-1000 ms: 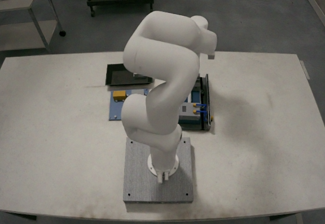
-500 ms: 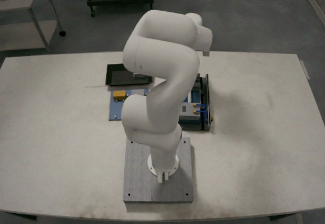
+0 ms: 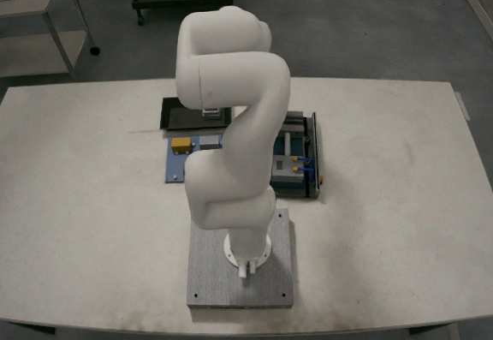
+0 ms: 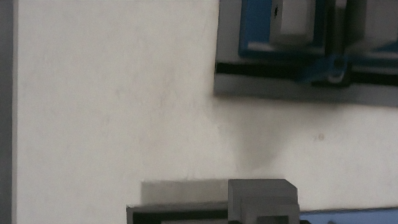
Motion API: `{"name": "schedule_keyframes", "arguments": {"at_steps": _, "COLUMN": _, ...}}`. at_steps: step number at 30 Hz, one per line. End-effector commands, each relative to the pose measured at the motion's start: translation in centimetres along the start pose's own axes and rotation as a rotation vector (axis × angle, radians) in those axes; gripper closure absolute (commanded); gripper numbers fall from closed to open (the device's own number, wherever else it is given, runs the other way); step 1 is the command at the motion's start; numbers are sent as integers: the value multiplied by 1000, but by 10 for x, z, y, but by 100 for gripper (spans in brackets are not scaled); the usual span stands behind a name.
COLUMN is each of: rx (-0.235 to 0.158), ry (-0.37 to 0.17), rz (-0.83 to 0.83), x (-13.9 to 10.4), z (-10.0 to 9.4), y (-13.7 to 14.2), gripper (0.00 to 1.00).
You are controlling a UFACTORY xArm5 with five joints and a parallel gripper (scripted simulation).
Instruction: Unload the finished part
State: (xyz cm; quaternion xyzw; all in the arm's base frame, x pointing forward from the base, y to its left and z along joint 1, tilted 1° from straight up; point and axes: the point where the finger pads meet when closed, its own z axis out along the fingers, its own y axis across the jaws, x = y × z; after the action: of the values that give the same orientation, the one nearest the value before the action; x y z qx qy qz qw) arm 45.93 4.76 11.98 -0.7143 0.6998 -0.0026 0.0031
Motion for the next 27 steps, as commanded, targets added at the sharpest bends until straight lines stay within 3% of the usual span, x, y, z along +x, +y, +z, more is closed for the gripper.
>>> {"name": "schedule_keyframes", "arguments": {"at_steps": 1, "rx": -3, "ry": -1, "rz": -15, "x": -56, "z": 1, "y": -13, "gripper": 100}}
{"name": "schedule_keyframes", "arguments": {"at_steps": 2, "rx": -3, "ry": -1, "rz": -15, "x": -56, "z": 1, "y": -13, "gripper": 100}}
{"name": "schedule_keyframes", "arguments": {"at_steps": 3, "rx": -3, "ry": -1, "rz": -18, "x": -94, "z": 2, "y": -18, "gripper": 100}}
{"name": "schedule_keyframes", "arguments": {"at_steps": 10, "rx": -4, "ry": -1, "rz": -31, "x": -178, "z": 5, "y": -19, "gripper": 100}}
{"name": "schedule_keyframes", "arguments": {"at_steps": 27, "rx": -4, "ry": -1, "rz": -32, "x": -179, "z": 5, "y": -19, "gripper": 100}}
